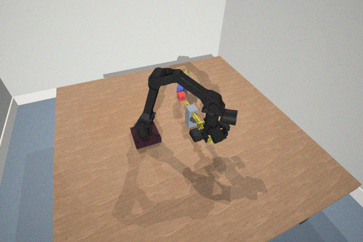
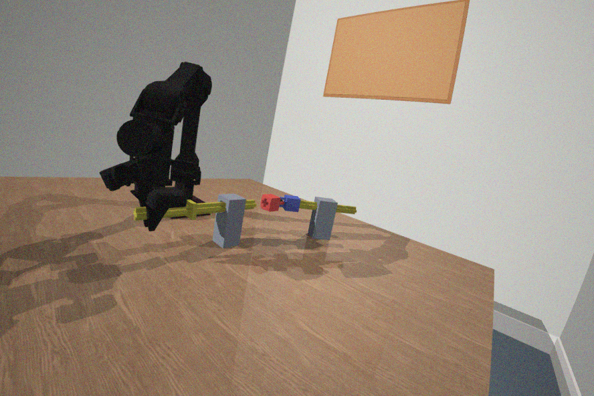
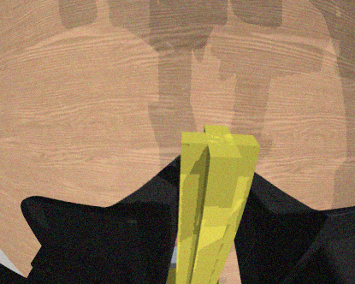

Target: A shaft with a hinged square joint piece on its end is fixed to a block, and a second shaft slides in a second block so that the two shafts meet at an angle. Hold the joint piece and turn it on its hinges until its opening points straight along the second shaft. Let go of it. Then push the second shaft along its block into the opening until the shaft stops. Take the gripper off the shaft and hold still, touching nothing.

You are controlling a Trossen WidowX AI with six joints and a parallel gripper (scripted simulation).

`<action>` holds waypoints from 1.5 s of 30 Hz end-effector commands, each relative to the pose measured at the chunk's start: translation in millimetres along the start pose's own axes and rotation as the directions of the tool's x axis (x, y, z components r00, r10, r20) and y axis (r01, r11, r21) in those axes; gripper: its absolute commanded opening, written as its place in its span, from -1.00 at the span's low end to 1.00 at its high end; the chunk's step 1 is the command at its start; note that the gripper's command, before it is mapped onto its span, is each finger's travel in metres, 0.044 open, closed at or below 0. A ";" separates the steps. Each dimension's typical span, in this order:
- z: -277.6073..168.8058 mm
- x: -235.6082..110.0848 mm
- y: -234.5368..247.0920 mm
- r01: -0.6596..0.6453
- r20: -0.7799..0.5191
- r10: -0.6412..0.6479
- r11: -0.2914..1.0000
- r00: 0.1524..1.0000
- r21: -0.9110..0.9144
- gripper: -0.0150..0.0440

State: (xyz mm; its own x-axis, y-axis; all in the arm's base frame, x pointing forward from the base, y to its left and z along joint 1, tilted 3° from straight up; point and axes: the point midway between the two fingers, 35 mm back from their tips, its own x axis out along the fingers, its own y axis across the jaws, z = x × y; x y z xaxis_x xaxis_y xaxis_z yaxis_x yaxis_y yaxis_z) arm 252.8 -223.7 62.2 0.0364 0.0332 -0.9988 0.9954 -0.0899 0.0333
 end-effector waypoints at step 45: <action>0.0 0.0 0.0 0.000 0.000 0.000 1.000 1.000 0.000 -0.38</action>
State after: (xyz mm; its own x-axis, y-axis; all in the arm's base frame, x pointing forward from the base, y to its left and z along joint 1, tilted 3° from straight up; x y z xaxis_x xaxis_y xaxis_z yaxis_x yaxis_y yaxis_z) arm 252.8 -223.7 62.2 0.0363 0.0331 -0.9988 0.9954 -0.0899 0.0332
